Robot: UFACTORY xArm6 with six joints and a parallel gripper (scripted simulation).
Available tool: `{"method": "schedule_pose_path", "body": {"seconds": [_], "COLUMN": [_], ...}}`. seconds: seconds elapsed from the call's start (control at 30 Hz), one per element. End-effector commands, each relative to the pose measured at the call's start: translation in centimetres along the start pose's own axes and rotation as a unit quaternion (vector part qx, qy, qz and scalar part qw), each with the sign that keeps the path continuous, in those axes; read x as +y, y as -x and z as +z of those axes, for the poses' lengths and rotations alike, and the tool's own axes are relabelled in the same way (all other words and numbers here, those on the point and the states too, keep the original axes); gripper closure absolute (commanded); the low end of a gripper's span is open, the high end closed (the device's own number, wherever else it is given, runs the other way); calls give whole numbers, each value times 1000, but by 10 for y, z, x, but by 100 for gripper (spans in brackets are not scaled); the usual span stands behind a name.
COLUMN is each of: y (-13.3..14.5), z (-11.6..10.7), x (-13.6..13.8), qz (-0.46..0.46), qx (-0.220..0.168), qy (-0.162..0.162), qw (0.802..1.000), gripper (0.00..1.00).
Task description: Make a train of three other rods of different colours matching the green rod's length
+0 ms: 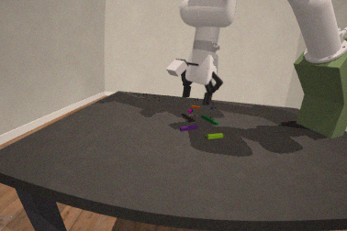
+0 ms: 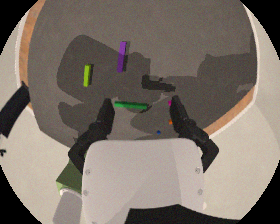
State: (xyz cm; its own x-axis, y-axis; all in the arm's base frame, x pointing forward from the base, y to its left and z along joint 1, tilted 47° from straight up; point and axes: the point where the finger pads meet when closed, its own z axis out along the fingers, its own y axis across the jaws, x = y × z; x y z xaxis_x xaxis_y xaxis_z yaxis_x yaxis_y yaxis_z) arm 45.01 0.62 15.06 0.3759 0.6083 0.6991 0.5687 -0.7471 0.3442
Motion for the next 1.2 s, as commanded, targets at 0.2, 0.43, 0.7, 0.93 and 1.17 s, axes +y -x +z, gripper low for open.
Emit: {"method": "schedule_pose_path", "body": {"seconds": [0.2,0.43,0.7,0.93,1.17], "y": [-21,-29,-29,-29,-29], "z": [2,-2,-2,-2,-2], "x": [-64,-111,-111,-111,-111], "qz": [137,217,218,218,218], "qx": [-16,-32,-32,-32,-32], "qy": [9,-10,-10,-10,-10], "qw": [990,975,975,975,975], "gripper": [0,0,76,76,76]}}
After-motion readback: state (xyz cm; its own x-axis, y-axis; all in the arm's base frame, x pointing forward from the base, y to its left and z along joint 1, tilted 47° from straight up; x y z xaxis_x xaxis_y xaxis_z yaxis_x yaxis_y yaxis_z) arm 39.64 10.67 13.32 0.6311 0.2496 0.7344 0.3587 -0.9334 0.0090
